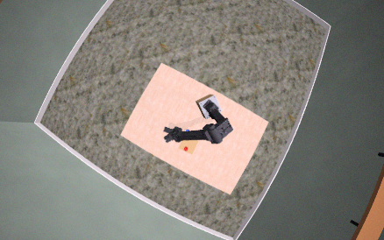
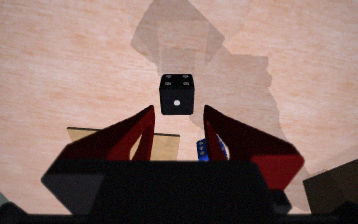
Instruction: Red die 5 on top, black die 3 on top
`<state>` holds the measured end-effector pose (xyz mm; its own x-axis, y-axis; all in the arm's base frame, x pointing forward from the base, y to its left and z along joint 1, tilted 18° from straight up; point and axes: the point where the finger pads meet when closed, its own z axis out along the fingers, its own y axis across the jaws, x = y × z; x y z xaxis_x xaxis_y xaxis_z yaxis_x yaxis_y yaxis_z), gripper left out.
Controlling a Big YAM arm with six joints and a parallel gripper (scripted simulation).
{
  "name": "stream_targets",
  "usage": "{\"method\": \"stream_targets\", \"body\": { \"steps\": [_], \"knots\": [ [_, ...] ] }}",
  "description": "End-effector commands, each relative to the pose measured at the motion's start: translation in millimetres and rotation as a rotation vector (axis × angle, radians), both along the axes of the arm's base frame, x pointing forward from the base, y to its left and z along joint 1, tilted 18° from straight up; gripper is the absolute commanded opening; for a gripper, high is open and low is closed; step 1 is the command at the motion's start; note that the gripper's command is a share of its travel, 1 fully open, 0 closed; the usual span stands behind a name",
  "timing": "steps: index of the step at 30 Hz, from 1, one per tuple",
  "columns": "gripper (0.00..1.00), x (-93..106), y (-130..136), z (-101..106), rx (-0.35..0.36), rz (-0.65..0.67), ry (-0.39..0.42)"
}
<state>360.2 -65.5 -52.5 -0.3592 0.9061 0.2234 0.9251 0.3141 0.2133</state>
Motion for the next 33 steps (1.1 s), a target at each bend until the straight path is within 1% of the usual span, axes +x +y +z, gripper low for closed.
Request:
{"method": "stream_targets", "body": {
  "steps": [1,17,24,26,30,33],
  "knots": [
    [0.44,18.7,-2.2,6.0,-0.016,0.004,-0.033],
    [0.44,18.7,-2.0,5.3,-0.016,0.004,-0.033],
    [0.44,11.7,2.2,-5.2,-0.011,0.001,-0.016],
    [0.44,11.7,2.2,-5.2,-0.011,0.001,-0.016],
    [0.44,4.8,6.8,-15.5,-0.006,0.001,-0.002],
    [0.44,7.3,8.0,-20.9,-0.007,0.001,-0.006]
  ]
}}
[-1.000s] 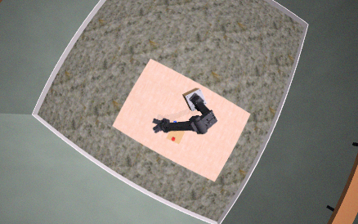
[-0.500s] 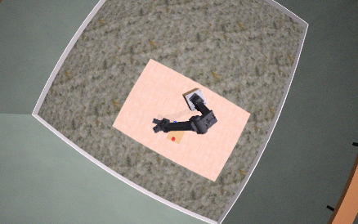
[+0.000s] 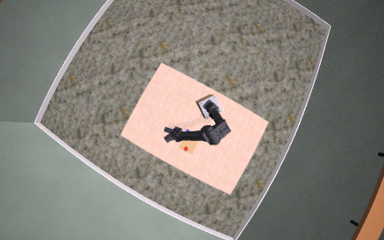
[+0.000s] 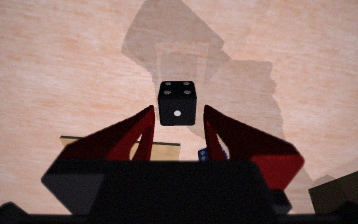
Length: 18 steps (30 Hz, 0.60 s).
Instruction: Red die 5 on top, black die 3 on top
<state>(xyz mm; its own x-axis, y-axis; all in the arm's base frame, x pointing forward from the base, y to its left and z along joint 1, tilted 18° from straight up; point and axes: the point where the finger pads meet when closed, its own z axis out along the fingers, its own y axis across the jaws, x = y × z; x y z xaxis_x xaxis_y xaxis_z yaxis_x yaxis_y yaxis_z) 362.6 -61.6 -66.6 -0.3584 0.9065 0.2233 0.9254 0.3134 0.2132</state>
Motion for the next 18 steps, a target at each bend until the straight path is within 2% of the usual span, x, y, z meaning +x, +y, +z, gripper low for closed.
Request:
{"method": "stream_targets", "body": {
  "steps": [1,8,10,11,18],
  "knots": [
    [0.44,6.8,4.3,-8.1,-0.008,0.002,-0.008],
    [0.44,8.2,7.3,-18.2,-0.008,0.002,-0.009],
    [0.44,8.2,7.3,-18.2,-0.008,0.002,-0.009],
    [0.44,12.4,5.8,-11.1,-0.014,0.002,-0.030],
    [0.44,8.8,7.5,-18.0,-0.010,0.005,-0.015]
  ]
}}
